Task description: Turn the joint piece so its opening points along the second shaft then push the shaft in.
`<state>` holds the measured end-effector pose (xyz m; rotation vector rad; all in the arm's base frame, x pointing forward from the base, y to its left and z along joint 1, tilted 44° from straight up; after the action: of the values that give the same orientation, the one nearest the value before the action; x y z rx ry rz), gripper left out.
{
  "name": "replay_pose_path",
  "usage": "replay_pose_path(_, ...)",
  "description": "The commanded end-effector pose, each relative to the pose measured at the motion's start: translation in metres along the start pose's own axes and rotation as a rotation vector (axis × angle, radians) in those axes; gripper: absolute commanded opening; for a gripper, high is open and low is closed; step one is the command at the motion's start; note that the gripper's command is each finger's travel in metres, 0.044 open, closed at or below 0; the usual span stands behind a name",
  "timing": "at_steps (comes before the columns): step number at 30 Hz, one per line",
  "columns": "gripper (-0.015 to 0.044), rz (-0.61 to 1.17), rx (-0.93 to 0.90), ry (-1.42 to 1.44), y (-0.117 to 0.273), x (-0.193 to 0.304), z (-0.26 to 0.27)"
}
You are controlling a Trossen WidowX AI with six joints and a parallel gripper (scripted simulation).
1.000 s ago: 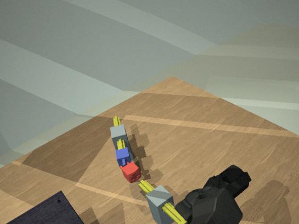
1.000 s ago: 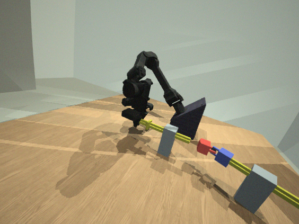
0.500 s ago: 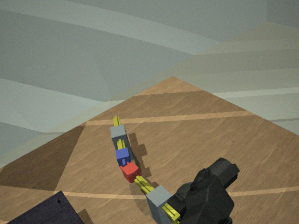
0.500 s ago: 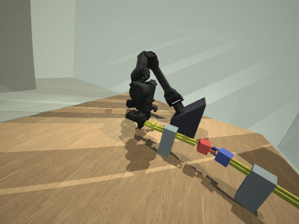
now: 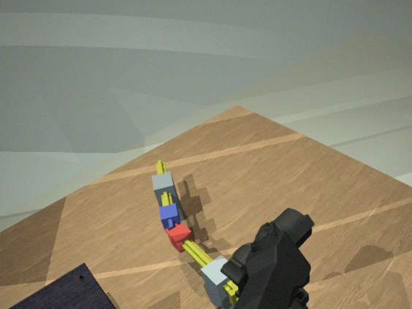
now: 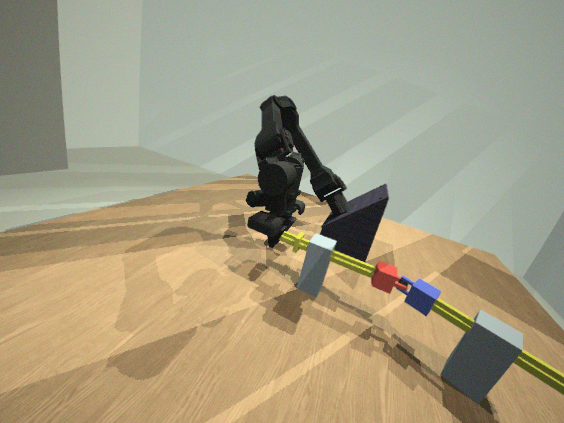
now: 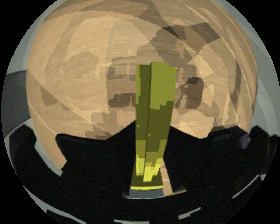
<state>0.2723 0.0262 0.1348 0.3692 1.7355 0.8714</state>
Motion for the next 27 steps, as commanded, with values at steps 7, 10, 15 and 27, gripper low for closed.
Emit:
replay_pose_path(7,0.0000,0.006,0.001,0.002,-0.001,0.017,0.004)
replay_pose_path(10,0.0000,0.007,0.001,0.002,-0.001,0.021,0.005)
replay_pose_path(15,0.0000,0.007,0.001,0.002,-0.001,0.027,0.007)
replay_pose_path(27,0.0000,0.001,0.001,0.000,0.000,0.023,0.006)
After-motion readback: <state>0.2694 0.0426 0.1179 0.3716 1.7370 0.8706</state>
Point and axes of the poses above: the point midway between the two fingers, 35 mm back from their tips, its own y axis back along the fingers, its own z axis across the jaws, x = y × z, the point moved 8 cm from there along y, back along the fingers, and after that the axes turned 14 degrees about y, right-handed, at the moved point
